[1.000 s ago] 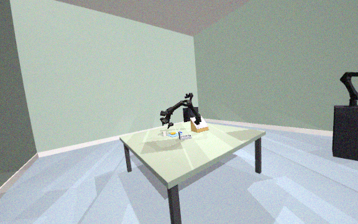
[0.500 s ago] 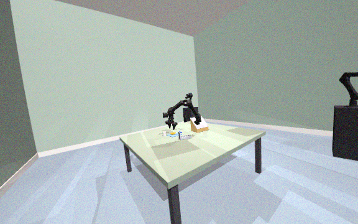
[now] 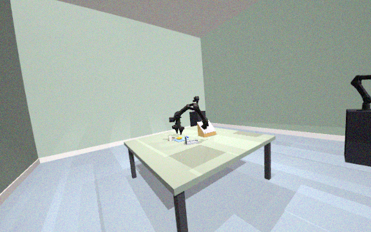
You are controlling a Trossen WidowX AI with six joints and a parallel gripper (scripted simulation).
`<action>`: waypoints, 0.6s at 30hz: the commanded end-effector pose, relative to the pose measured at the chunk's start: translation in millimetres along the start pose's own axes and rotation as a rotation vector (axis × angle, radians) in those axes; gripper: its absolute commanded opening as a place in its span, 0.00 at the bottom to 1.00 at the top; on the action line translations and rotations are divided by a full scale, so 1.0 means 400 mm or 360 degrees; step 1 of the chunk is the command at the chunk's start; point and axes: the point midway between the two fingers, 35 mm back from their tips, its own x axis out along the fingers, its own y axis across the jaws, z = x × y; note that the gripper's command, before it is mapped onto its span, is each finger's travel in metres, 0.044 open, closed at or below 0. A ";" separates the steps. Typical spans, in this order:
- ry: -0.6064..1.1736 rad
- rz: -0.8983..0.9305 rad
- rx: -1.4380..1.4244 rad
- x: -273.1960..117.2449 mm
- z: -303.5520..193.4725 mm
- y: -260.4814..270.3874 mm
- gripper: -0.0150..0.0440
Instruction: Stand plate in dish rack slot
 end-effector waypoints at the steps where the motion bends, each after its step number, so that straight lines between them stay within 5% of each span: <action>1: 0.0007 0.0015 0.0018 0.023 -0.004 0.003 0.93; 18: 0.0006 0.0017 0.0019 0.091 -0.002 0.005 0.93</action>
